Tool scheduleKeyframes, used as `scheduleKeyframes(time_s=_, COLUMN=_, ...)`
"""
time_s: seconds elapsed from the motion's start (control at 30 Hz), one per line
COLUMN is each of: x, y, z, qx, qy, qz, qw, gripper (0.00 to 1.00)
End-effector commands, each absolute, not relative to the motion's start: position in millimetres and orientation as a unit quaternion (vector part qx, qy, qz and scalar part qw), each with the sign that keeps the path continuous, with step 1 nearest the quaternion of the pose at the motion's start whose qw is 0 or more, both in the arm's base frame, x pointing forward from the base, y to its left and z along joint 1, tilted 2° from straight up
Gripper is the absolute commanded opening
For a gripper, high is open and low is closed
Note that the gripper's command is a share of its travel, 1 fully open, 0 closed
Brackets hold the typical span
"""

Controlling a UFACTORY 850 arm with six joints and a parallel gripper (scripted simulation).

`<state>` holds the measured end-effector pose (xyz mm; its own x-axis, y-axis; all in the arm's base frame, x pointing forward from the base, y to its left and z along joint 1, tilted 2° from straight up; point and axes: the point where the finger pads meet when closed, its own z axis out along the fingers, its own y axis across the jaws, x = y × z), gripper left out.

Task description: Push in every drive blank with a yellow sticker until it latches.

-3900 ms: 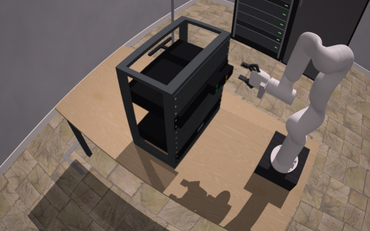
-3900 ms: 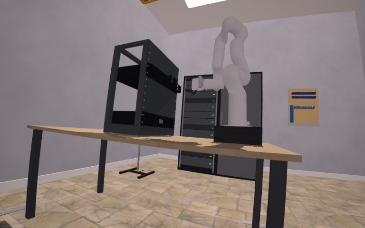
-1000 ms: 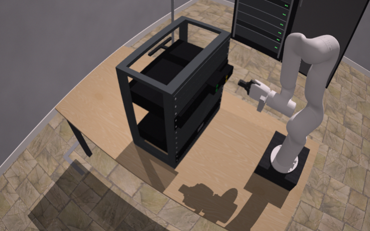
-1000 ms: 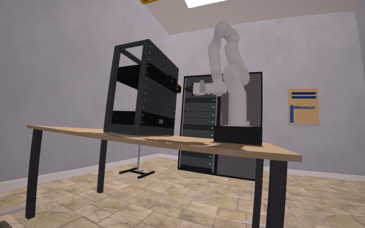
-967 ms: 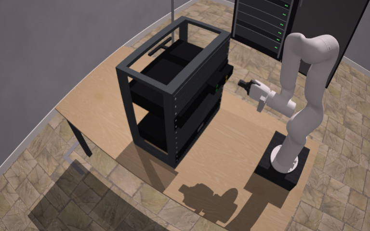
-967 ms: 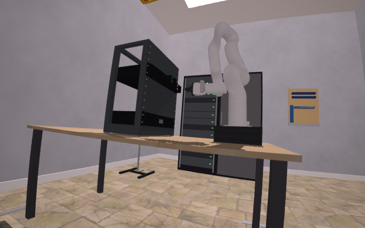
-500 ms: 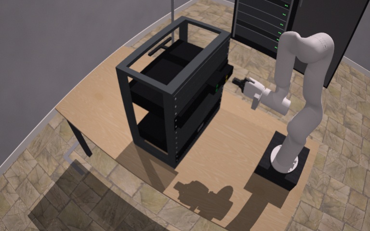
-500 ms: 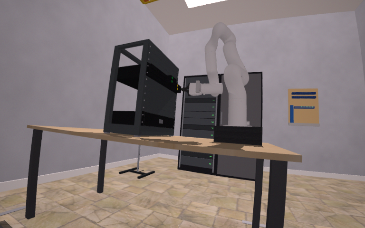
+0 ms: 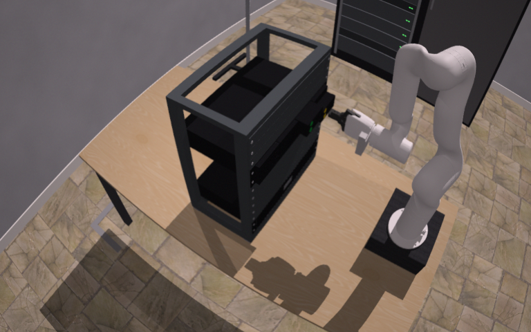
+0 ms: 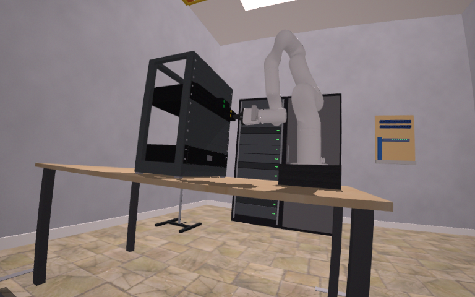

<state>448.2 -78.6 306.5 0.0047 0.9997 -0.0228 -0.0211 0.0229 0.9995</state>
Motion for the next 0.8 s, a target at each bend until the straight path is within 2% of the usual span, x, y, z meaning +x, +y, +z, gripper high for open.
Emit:
scheduleKeyframes(time_s=0.0, x=449.2, y=-78.7, z=307.1, qx=0.490, qy=0.499, qz=0.499, qw=0.513, gripper=0.00)
scheduleKeyframes(time_s=0.77, x=461.3, y=-78.7, z=307.3, qx=0.490, qy=0.499, qz=0.499, qw=0.513, gripper=0.00)
